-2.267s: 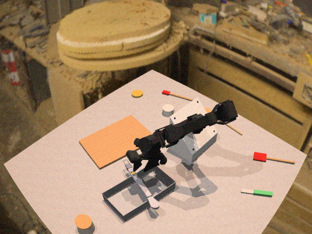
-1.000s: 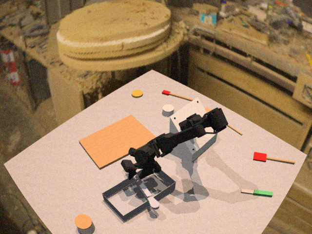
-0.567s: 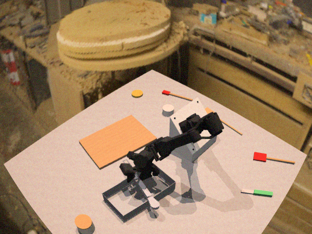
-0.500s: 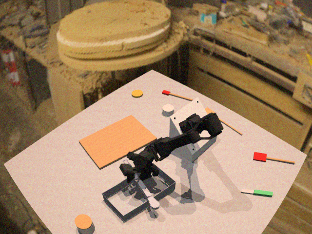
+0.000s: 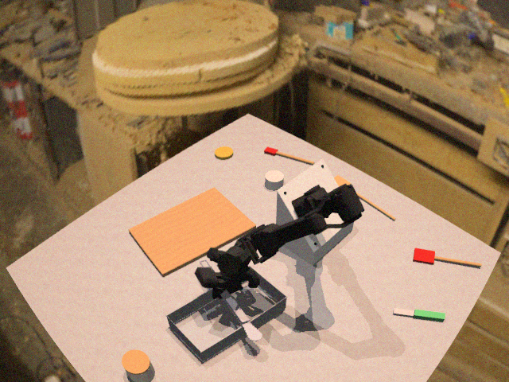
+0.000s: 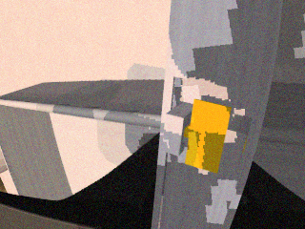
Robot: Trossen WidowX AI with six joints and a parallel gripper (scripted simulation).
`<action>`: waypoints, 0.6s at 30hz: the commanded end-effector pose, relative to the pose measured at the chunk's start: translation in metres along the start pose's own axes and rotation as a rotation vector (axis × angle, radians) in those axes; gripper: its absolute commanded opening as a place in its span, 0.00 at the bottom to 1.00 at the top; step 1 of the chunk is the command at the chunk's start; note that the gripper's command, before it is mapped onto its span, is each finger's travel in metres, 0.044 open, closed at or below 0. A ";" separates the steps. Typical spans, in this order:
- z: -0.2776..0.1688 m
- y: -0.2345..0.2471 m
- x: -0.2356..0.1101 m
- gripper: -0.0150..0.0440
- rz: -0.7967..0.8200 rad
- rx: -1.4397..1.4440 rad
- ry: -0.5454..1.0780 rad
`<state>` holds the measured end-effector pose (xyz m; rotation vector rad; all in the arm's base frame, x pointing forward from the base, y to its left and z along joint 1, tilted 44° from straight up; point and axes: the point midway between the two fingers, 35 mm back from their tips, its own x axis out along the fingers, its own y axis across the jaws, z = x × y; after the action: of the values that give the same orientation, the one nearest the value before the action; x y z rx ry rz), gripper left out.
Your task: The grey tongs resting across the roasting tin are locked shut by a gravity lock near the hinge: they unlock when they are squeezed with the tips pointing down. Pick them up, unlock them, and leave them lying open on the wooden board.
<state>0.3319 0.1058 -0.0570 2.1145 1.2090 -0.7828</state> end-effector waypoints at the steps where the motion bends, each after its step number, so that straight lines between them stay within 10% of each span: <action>1: 0.000 0.000 0.000 0.22 0.000 0.000 0.000; 6: 0.000 0.005 -0.006 0.00 0.000 0.000 -0.001; 18: 0.000 0.040 -0.067 0.00 0.004 0.005 -0.005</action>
<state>0.3411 0.0521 -0.0033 2.1247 1.1861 -0.7900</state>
